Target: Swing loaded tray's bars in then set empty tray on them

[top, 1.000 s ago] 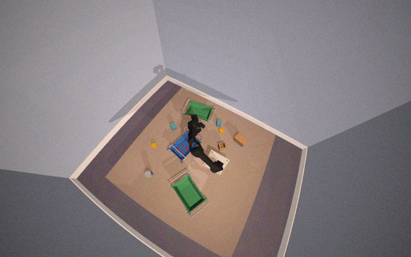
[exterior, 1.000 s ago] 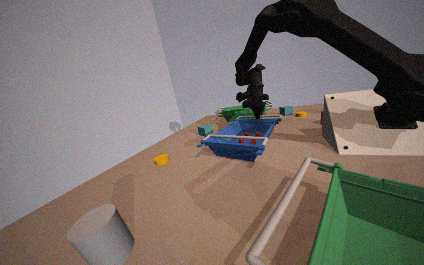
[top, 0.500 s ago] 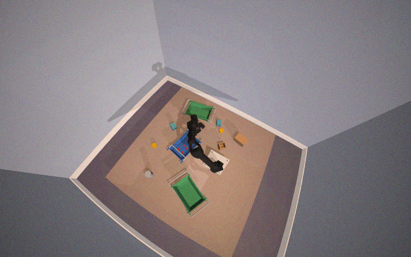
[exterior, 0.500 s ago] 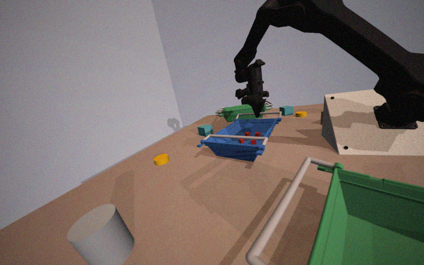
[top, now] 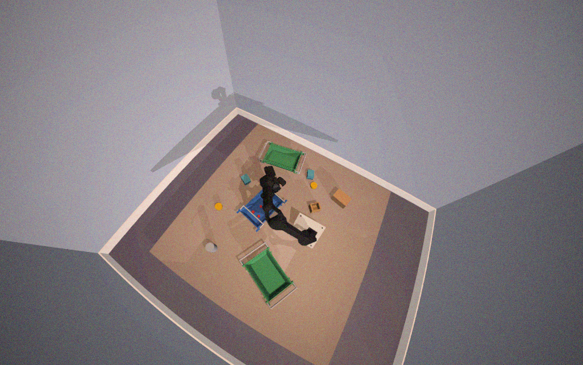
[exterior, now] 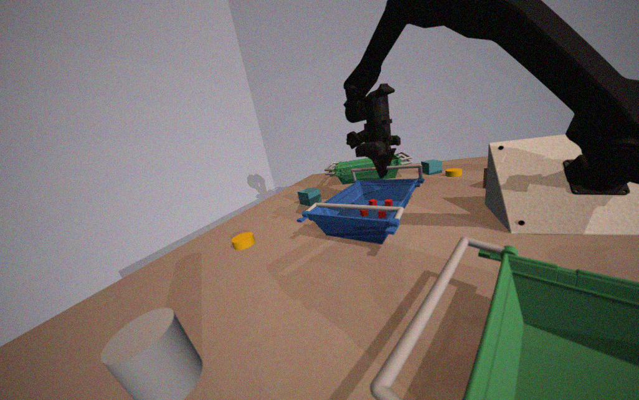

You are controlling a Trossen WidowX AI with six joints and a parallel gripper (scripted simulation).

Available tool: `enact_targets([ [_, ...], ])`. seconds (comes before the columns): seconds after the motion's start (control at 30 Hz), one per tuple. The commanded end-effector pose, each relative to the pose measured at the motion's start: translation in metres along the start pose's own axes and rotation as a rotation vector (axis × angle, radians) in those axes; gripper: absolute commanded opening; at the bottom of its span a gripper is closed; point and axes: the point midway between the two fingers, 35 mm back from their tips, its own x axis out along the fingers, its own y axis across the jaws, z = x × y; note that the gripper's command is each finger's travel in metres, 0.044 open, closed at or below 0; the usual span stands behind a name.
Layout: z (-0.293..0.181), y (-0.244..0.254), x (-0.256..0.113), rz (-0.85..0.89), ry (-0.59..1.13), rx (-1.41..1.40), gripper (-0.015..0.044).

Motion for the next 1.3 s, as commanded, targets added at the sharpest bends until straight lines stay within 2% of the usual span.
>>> enact_targets([
  [0.0,-0.001,0.017,0.012,0.007,0.008,0.000,0.0086],
  [0.23,-0.001,0.024,0.018,0.008,0.009,0.000,0.0086],
  [0.57,0.000,0.019,-0.024,0.006,0.009,0.001,0.0086],
  [1.27,0.002,0.020,-0.017,0.009,-0.002,0.004,0.0086],
])
